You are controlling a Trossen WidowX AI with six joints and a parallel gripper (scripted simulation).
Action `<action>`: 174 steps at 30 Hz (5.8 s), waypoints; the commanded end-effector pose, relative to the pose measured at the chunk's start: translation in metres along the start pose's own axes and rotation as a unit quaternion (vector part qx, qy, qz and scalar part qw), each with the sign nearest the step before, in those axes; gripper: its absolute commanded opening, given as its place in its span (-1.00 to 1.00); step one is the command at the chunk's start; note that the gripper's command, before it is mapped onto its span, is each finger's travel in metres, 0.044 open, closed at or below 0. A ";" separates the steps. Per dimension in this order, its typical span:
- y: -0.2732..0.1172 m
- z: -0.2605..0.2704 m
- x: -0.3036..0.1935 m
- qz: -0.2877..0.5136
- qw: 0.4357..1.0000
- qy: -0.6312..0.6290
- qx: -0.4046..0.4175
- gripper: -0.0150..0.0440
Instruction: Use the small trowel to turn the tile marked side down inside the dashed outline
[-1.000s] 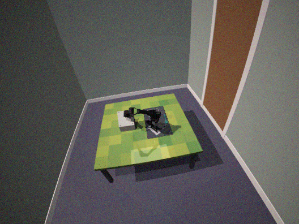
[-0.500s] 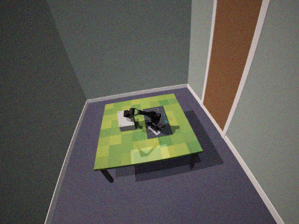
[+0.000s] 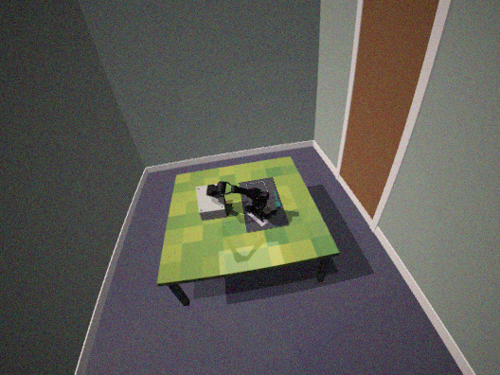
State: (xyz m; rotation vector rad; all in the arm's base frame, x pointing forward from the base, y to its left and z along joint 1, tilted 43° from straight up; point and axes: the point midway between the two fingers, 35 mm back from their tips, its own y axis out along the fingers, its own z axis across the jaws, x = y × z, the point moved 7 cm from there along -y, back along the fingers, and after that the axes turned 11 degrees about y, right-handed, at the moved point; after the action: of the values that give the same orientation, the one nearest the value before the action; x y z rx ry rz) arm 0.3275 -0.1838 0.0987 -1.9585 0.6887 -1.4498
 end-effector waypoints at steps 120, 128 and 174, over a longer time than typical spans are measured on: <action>-0.021 0.000 -0.001 0.002 0.827 -0.562 0.003 0.42; -0.008 0.001 0.000 0.002 0.832 -0.554 0.003 0.42; 0.002 0.001 0.000 0.002 0.750 -0.661 0.003 -0.05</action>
State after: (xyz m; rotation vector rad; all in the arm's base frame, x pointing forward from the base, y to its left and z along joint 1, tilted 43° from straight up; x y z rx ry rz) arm 0.3284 -0.1851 0.0986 -2.3161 0.0247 0.0968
